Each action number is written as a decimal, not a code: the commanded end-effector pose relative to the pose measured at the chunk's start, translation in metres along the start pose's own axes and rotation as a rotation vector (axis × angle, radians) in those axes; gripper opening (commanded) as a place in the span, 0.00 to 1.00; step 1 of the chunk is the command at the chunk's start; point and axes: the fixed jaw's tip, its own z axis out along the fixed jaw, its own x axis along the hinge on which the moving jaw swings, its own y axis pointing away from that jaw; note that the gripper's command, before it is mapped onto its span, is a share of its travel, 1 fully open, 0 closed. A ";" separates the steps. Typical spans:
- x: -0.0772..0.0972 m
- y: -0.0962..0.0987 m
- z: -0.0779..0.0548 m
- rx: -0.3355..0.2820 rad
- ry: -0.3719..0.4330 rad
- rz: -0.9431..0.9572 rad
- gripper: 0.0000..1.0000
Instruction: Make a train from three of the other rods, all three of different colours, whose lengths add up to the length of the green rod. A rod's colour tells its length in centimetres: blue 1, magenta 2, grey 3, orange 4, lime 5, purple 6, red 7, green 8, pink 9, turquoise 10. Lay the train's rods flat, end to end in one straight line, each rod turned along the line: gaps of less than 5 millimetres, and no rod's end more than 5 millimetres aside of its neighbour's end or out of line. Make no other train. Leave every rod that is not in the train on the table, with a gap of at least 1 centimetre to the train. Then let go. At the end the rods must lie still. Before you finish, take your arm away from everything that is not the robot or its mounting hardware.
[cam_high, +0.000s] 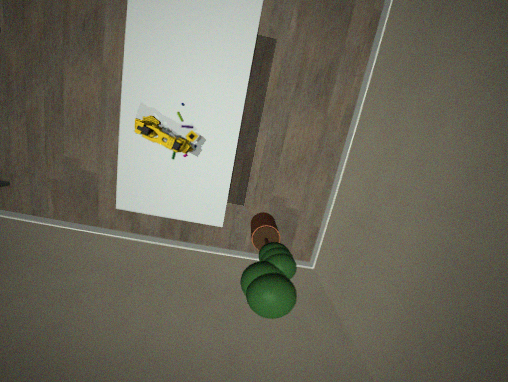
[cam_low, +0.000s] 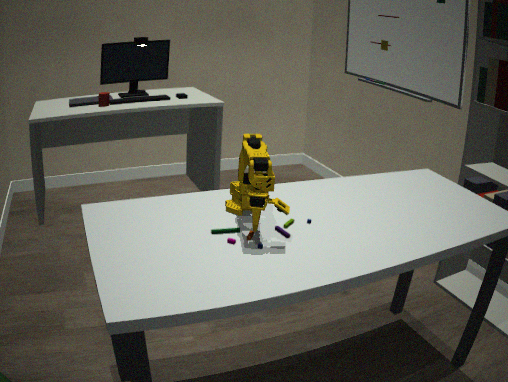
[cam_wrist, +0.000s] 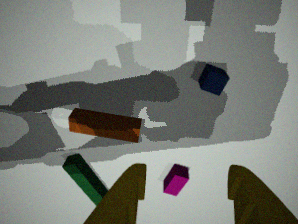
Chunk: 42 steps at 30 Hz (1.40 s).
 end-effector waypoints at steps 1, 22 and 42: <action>0.014 -0.015 -0.020 0.113 -0.026 0.099 0.18; 0.056 -0.020 -0.019 0.114 -0.019 0.327 0.19; 0.059 -0.020 -0.023 0.123 -0.019 0.341 0.19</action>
